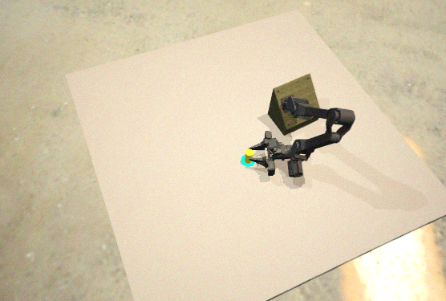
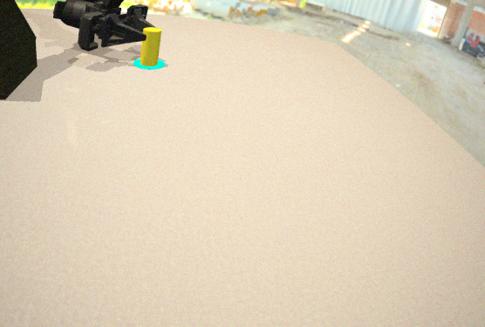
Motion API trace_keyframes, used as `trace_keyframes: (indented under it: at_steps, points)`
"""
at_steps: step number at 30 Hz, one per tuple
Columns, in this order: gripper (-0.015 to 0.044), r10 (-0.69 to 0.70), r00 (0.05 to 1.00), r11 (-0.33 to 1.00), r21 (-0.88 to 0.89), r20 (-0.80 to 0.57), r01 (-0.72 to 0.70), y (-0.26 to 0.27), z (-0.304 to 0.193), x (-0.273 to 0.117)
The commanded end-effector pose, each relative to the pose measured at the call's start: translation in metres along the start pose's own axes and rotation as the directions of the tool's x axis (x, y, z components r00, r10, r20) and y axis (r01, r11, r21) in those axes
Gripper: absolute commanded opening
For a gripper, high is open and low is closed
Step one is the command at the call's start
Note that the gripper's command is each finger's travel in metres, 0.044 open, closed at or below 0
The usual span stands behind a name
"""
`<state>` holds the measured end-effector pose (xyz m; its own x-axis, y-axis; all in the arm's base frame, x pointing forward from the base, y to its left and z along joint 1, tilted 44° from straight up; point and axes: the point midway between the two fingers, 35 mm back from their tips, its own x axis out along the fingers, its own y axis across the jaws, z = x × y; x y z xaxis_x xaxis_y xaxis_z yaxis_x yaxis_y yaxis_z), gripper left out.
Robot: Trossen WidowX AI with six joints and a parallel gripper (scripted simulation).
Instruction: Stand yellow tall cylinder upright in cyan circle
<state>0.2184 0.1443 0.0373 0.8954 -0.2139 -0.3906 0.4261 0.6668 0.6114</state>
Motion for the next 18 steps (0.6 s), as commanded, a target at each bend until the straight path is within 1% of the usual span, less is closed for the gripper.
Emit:
trace_keyframes:
  at_steps: [1,3,4,9,18]
  points:
    - [0.0341,0.002,1.0,1.0,0.007,0.004,-0.002,0.001,0.0,0.0]
    - [0.0394,0.002,1.0,1.0,0.007,0.004,-0.002,0.001,0.0,0.0]
    - [0.04,0.002,1.0,1.0,0.007,0.004,-0.002,0.001,0.0,0.0]
    - [0.04,0.001,1.0,1.0,0.008,0.004,-0.001,0.001,0.003,0.0]
    - [0.04,-0.003,1.0,1.0,0.013,0.002,0.003,0.006,0.035,-0.003]
